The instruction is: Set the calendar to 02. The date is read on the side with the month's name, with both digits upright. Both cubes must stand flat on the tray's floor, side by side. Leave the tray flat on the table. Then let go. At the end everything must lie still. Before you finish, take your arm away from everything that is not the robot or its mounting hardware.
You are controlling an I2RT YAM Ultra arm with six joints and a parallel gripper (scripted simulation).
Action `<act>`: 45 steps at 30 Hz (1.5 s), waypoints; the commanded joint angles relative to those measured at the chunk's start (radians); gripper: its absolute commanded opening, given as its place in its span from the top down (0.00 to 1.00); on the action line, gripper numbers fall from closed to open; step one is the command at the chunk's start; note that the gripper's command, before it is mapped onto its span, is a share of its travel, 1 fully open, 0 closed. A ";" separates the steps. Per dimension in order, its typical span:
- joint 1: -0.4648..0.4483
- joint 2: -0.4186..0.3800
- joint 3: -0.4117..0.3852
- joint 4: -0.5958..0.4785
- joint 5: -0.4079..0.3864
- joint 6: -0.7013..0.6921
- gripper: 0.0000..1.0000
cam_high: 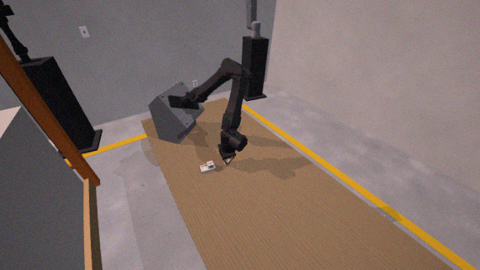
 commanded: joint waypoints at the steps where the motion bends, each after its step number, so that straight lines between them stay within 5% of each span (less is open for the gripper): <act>1: -0.002 -0.004 0.005 0.001 0.000 0.000 0.74; 11: -0.002 -0.004 0.005 0.001 0.000 0.000 0.74; 26: -0.002 -0.004 0.005 0.001 0.000 0.000 0.55; 45: -0.023 -0.050 0.001 -0.048 -0.015 -0.017 0.55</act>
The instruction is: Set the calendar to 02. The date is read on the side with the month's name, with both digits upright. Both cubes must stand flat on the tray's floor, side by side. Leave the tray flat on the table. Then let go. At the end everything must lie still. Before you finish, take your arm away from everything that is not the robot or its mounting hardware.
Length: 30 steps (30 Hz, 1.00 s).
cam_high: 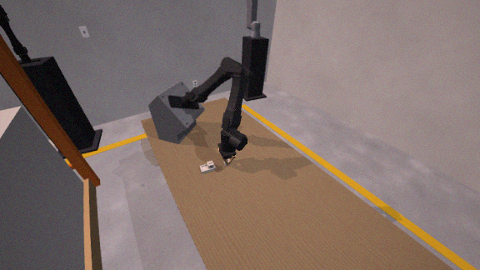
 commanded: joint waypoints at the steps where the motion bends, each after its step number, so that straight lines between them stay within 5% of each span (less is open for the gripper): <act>1: -0.026 -0.044 0.001 -0.041 -0.017 -0.014 0.55; 9: -0.105 -0.175 0.015 -0.217 -0.071 -0.081 0.55; 23: -0.169 -0.250 0.042 -0.350 -0.112 -0.138 0.55; 24: -0.169 -0.250 0.043 -0.350 -0.112 -0.138 0.00; 30: -0.169 -0.250 0.043 -0.350 -0.112 -0.138 0.00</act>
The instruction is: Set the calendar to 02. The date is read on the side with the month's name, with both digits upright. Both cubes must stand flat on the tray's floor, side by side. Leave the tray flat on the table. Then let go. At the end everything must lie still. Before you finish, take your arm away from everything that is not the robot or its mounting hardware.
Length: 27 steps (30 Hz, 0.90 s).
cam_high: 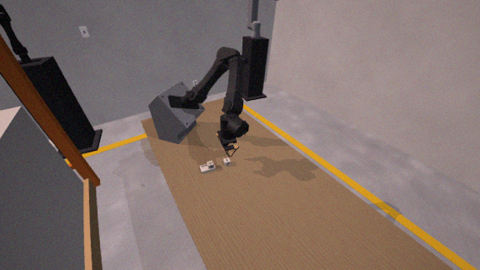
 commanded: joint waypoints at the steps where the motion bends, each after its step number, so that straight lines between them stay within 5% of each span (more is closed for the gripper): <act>1: -0.008 -0.006 0.005 -0.004 -0.008 -0.001 0.00; 19: -0.008 -0.006 0.005 -0.004 -0.008 0.006 0.00; 27: -0.007 -0.005 0.004 -0.002 -0.008 0.142 0.00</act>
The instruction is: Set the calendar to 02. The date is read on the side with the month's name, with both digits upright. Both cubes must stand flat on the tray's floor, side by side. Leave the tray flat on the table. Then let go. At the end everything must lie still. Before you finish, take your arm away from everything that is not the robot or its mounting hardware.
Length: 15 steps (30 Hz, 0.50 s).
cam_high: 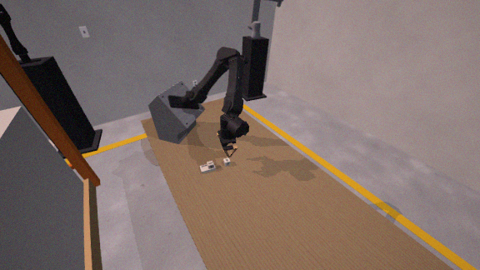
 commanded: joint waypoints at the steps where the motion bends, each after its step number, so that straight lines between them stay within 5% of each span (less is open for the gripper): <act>1: -0.006 -0.005 0.004 0.002 -0.005 0.108 0.00; 15: -0.002 -0.002 0.002 0.009 -0.003 0.589 0.00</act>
